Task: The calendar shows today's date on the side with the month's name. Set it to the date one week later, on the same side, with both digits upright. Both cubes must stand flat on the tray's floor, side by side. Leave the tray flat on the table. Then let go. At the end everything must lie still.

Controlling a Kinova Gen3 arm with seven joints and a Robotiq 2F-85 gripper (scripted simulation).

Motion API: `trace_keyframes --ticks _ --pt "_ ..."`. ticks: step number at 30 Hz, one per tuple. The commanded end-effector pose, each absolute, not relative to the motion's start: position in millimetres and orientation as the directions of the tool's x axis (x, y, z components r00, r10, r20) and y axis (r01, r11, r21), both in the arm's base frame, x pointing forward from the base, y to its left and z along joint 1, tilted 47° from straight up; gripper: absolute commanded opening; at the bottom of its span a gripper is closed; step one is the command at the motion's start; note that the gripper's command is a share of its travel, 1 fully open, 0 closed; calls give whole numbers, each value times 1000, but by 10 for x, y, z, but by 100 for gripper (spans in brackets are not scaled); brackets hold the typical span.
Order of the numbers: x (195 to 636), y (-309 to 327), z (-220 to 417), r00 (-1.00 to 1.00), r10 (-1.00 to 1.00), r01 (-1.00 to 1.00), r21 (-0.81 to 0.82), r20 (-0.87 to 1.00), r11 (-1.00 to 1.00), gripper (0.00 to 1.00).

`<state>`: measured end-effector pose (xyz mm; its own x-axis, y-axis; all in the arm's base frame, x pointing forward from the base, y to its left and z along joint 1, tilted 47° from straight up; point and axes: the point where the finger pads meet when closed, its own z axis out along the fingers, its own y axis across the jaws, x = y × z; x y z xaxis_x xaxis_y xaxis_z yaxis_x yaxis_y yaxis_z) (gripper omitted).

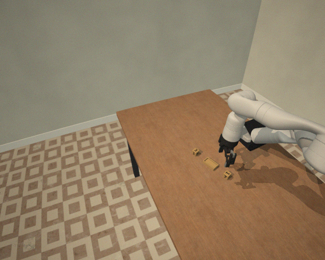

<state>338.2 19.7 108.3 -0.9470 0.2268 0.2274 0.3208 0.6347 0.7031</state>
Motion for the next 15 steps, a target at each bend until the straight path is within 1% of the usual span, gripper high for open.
trace_keyframes --ticks 1,2,4,15 --pt "3396 144 1009 -922 268 387 682 279 620 100" --pt "3407 129 995 -909 289 417 673 301 611 100" --pt "3407 129 995 -909 289 417 673 301 611 100" --pt "3532 -47 810 -678 507 735 508 532 449 100"
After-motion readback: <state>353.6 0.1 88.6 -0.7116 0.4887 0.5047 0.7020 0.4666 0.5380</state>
